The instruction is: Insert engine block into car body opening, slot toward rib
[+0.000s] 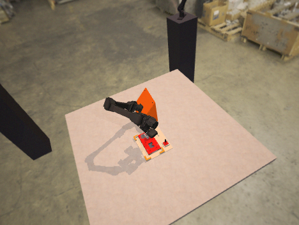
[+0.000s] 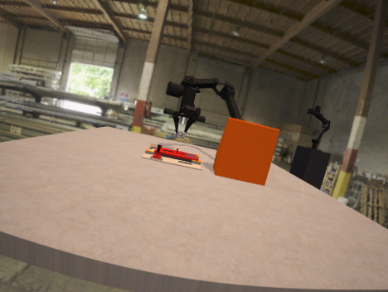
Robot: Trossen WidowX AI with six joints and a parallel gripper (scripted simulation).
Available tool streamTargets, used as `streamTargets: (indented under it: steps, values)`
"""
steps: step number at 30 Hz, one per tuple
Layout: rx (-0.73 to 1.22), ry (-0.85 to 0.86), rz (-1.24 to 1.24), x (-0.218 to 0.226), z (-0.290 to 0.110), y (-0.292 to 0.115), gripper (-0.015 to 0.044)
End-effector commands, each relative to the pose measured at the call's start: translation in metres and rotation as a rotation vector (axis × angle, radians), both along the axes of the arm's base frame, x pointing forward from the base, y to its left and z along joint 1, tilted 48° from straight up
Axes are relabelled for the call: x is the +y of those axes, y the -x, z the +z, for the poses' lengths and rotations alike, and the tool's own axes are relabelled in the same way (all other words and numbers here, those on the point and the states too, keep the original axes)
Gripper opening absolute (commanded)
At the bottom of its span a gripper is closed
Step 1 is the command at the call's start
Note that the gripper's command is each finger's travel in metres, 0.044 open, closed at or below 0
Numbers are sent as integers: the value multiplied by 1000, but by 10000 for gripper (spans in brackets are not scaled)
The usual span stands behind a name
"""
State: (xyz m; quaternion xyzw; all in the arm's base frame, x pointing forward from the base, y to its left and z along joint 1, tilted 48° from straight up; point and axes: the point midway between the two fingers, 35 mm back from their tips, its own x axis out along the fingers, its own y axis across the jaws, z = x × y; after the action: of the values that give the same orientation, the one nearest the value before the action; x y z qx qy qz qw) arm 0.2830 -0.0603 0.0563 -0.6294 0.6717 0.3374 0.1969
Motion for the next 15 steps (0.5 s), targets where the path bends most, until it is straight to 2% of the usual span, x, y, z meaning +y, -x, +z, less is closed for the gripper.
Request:
streamTargets:
  steps: [1,15]
  values:
    - [78,-11,80,-3,-3,-3,0]
    - [382,-62,371,-17,-13,-13,0]
